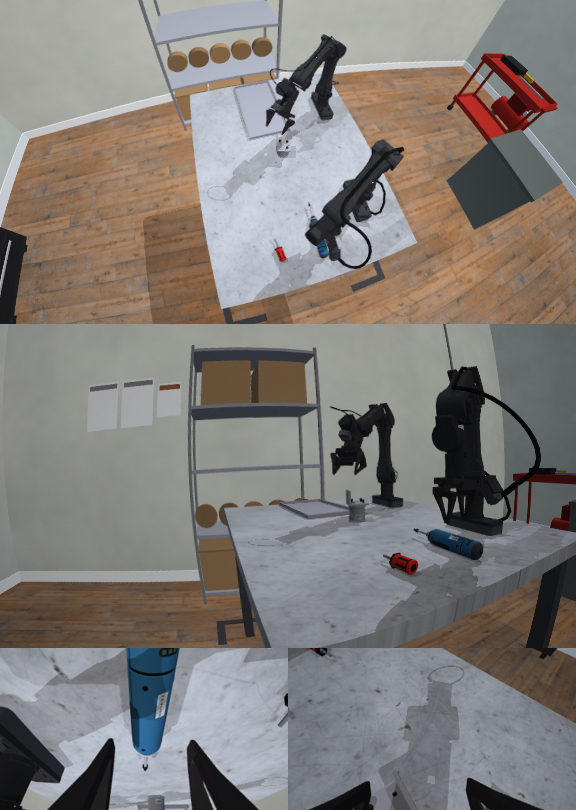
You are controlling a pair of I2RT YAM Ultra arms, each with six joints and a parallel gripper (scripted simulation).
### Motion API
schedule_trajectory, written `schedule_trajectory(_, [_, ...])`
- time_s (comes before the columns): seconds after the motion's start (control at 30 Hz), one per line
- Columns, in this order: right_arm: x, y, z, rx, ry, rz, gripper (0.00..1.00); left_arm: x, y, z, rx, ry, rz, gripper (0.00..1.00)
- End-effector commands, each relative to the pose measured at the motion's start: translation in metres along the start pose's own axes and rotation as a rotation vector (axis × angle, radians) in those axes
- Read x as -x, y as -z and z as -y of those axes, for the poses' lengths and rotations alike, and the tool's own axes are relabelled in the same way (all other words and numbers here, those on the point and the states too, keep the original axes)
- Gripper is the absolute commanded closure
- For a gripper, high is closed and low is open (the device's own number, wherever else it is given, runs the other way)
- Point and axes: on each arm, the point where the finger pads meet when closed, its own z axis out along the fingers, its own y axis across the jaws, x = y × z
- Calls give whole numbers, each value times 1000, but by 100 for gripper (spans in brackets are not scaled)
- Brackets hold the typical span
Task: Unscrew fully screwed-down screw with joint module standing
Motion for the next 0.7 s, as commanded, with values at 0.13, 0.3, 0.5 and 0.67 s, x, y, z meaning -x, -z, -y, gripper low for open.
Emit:
schedule_trajectory(0.13, [11,4,-8,33,20,15,14,1,3,1,-4,-2,3,35])
schedule_trajectory(0.3, [11,4,-8,33,19,15,14,1,3,1,-4,-2,3,35])
schedule_trajectory(0.5, [4,3,-4,20,10,8,14,1,3,1,-4,-2,3,35])
schedule_trajectory(0.67, [4,3,-4,20,10,8,14,1,3,1,-4,-2,3,35])
